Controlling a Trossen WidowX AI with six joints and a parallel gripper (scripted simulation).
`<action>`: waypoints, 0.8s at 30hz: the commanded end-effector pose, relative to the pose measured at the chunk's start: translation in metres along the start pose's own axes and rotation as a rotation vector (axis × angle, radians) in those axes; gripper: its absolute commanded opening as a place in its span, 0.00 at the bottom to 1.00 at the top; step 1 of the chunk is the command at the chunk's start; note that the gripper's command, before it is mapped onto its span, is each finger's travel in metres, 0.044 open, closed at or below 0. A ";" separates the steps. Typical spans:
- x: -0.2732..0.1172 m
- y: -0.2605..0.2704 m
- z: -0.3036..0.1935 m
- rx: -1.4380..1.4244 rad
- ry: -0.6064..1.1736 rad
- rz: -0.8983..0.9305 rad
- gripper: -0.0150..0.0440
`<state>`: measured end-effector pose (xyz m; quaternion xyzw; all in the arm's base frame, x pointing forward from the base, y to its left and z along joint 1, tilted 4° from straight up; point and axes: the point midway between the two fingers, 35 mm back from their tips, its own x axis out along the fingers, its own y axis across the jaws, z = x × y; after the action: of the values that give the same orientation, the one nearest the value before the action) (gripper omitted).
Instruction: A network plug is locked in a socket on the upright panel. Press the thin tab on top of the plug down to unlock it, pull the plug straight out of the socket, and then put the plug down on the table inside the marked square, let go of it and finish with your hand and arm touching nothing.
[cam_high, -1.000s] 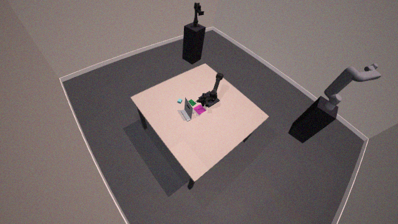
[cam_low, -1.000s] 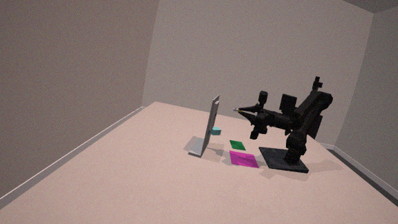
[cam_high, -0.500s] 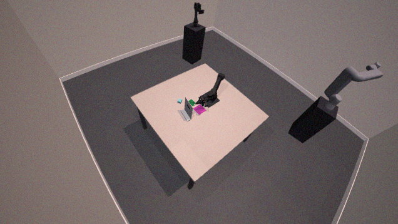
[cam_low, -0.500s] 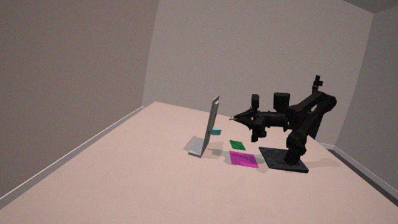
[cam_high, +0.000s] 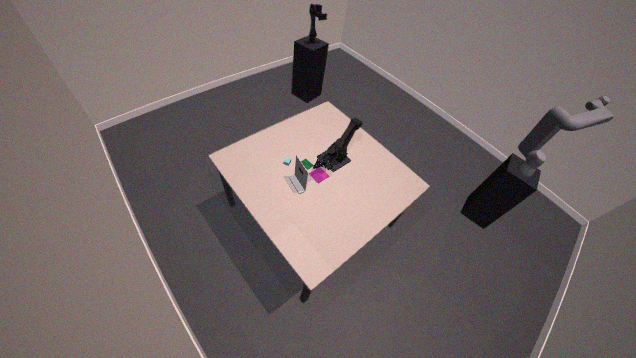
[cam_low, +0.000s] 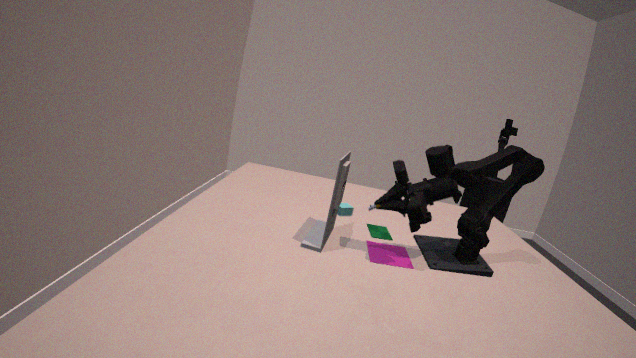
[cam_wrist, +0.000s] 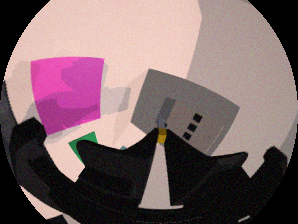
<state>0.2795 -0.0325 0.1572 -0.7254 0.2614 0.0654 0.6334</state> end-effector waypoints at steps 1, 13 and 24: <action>-0.002 0.010 0.000 0.003 -0.046 0.071 0.25; -0.018 0.045 0.002 0.037 -0.179 0.287 0.25; -0.034 0.061 0.004 0.083 -0.253 0.403 0.25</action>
<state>0.2260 -0.0238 0.1163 -0.6265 0.3209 0.2626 0.6600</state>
